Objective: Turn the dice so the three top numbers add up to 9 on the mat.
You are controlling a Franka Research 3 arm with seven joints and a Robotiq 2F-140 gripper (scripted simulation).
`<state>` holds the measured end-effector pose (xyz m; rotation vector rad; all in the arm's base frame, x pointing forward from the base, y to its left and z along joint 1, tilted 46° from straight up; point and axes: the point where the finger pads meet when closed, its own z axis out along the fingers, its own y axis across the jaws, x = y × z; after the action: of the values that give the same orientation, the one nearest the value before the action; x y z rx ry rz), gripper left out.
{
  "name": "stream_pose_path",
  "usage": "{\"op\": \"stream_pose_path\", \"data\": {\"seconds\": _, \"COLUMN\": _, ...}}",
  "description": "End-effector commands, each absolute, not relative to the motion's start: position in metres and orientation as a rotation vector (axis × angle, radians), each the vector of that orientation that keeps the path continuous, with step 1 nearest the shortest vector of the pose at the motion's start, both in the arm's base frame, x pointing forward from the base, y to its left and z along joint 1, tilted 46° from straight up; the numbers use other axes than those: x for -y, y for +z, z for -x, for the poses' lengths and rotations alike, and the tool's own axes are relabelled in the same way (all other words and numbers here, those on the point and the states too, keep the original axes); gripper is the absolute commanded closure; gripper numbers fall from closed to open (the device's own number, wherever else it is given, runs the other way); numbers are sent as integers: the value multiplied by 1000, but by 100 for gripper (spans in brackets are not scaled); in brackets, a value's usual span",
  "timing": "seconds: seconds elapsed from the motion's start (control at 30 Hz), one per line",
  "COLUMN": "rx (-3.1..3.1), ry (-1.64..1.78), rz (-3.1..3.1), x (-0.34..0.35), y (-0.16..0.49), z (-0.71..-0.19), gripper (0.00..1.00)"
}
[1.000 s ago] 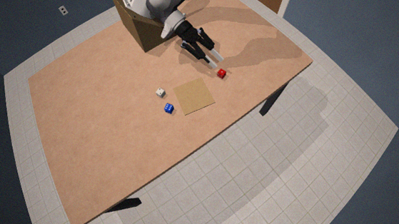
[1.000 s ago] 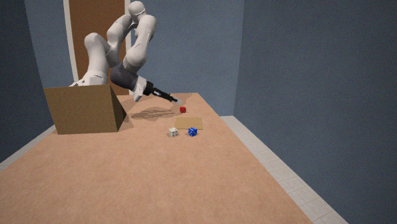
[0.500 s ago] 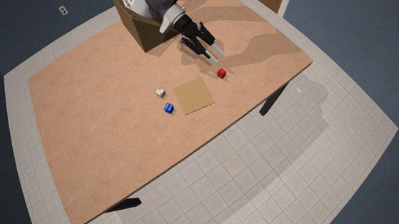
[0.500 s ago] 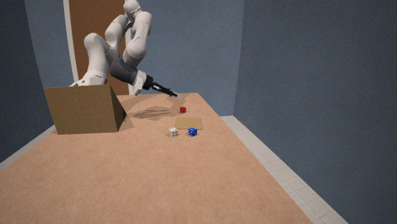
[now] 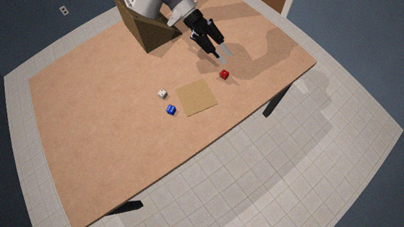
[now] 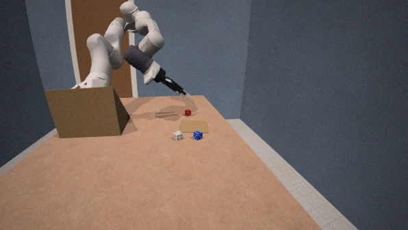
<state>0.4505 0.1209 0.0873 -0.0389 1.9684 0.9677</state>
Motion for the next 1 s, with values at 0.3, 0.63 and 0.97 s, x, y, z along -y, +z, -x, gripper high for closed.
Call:
{"op": "stream_pose_path", "data": {"seconds": 0.3, "rx": -2243, "ry": 1051, "rz": 48, "x": -115, "y": 78, "z": -456, "gripper": 72}}
{"op": "stream_pose_path", "data": {"seconds": 0.63, "rx": -2364, "ry": 1091, "rz": 128, "x": -116, "y": 83, "z": -463, "gripper": 72}}
{"op": "stream_pose_path", "data": {"seconds": 0.97, "rx": -2453, "ry": 1122, "rz": 188, "x": -116, "y": 87, "z": -466, "gripper": 72}}
